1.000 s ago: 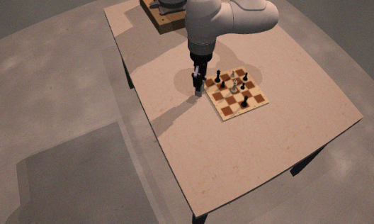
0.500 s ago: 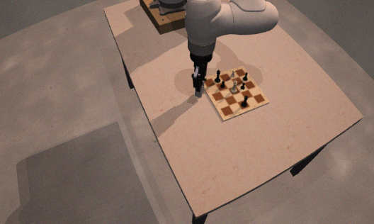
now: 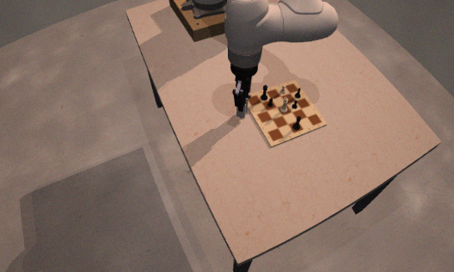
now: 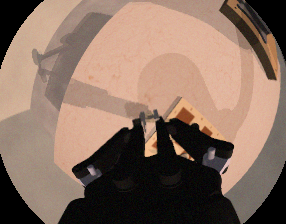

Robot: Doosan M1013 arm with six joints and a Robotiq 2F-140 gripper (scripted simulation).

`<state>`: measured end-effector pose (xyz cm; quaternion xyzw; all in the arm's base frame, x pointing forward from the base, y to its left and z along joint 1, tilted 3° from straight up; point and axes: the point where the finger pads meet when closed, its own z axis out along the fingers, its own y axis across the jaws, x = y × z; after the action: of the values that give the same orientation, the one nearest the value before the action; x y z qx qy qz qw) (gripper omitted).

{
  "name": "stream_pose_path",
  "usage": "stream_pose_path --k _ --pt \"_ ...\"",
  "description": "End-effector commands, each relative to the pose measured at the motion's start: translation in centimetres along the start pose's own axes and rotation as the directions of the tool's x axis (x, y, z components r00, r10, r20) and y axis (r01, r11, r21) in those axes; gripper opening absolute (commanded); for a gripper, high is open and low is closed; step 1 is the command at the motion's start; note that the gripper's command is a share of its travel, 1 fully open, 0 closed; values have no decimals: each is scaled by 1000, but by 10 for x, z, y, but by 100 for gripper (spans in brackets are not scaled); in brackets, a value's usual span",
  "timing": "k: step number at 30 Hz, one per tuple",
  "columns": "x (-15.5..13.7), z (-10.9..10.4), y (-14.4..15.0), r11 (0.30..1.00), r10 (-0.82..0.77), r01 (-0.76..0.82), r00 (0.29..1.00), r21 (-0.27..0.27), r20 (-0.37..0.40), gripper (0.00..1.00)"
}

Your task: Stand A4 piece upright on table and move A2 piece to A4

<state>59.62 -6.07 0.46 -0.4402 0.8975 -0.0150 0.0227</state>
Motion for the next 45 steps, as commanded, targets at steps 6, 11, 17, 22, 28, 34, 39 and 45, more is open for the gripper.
stream_pose_path --k 6,11,17,22,28,34,39,45 --pt "0 0 0 1000 0 0 1000 0 0 0" --pt "0 0 0 1000 0 0 1000 0 0 0" --pt "0 0 0 1000 0 0 1000 0 0 0" --pt "0 0 0 1000 0 0 1000 0 0 5" --pt "0 0 0 1000 0 0 1000 0 0 14" --pt "0 0 0 1000 0 0 1000 0 0 19" --pt "0 0 0 1000 0 0 1000 0 0 23" --pt "0 0 0 1000 0 0 1000 0 0 23"
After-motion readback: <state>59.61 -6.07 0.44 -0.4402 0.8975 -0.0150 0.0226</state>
